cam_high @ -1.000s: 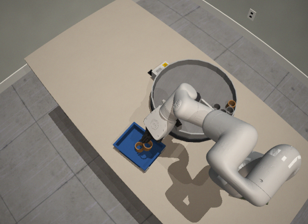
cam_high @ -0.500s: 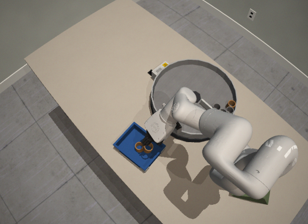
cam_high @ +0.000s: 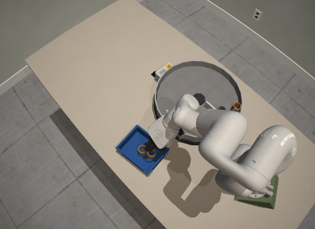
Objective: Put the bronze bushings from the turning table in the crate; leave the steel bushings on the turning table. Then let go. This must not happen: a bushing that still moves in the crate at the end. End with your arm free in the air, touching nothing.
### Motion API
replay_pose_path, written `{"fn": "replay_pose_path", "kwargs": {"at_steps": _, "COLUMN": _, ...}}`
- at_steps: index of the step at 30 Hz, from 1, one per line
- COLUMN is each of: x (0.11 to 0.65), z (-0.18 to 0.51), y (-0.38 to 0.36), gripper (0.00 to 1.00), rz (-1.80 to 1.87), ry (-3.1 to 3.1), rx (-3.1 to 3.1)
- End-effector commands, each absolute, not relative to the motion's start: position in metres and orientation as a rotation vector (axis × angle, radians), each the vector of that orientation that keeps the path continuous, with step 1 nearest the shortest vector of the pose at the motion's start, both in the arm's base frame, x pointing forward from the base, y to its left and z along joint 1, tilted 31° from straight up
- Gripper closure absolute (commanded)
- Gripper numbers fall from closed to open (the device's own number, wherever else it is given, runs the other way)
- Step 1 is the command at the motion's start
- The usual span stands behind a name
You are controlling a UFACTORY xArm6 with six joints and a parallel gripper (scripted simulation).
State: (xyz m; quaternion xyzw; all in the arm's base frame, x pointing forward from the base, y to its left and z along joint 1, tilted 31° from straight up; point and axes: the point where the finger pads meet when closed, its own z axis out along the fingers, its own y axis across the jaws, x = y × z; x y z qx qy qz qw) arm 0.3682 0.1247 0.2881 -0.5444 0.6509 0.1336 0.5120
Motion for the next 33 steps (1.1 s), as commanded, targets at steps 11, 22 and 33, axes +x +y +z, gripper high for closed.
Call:
{"fn": "replay_pose_path", "kwargs": {"at_steps": 11, "x": 0.369, "z": 0.288, "y": 0.125, "gripper": 1.0, "rz": 0.32, "ry": 1.564, "rx": -1.31}}
{"fn": "replay_pose_path", "kwargs": {"at_steps": 22, "x": 0.375, "z": 0.277, "y": 0.127, "gripper": 1.0, "rz": 0.32, "ry": 1.564, "rx": -1.31}}
{"fn": "replay_pose_path", "kwargs": {"at_steps": 33, "x": 0.383, "z": 0.264, "y": 0.131, "gripper": 1.0, "rz": 0.32, "ry": 1.564, "rx": -1.31}}
